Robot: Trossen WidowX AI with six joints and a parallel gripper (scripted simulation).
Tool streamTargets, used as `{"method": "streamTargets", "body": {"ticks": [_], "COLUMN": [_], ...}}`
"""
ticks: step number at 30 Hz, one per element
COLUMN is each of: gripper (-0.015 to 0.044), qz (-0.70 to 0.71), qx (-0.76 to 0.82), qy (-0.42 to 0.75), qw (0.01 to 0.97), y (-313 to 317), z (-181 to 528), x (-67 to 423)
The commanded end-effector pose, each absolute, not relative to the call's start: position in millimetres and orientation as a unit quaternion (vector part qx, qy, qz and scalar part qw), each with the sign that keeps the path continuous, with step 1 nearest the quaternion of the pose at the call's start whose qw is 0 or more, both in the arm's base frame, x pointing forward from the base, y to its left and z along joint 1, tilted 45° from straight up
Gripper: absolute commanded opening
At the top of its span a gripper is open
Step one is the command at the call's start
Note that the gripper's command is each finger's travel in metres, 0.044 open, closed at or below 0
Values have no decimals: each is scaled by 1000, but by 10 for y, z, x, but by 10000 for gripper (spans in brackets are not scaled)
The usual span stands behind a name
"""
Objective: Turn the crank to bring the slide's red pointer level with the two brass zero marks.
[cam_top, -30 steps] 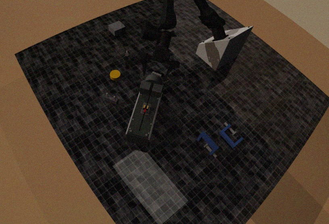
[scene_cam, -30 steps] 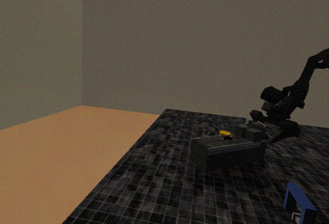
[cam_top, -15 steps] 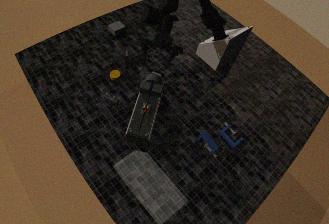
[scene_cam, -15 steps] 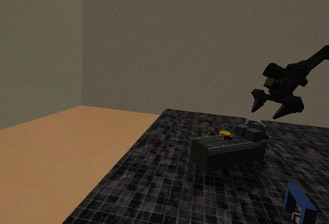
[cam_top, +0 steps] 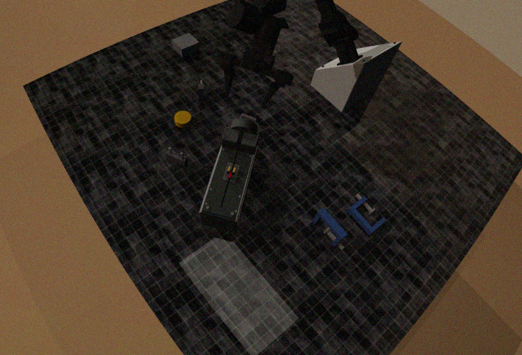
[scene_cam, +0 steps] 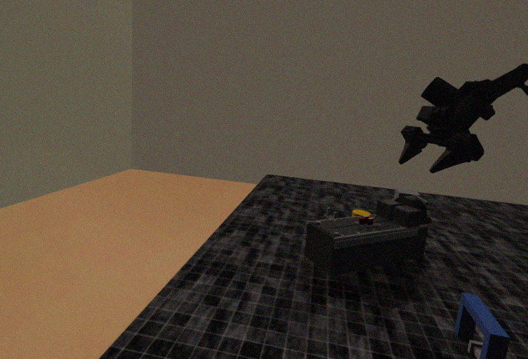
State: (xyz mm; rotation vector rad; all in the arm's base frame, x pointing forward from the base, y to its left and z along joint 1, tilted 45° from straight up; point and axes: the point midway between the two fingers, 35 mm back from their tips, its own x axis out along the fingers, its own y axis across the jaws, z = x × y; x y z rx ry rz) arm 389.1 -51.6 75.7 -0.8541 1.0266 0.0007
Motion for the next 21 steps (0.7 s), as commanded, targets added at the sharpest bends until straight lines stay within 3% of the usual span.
{"method": "streamTargets", "body": {"ticks": [1,16,21], "gripper": [440,440,440], "qz": [-27,-140,-141], "qx": [-387,-347,-347], "qy": [472,437,437], "qw": [792,818,818], "y": [-434,-49,-215], "z": [686,249,61], "x": [4044,4540,4529]}}
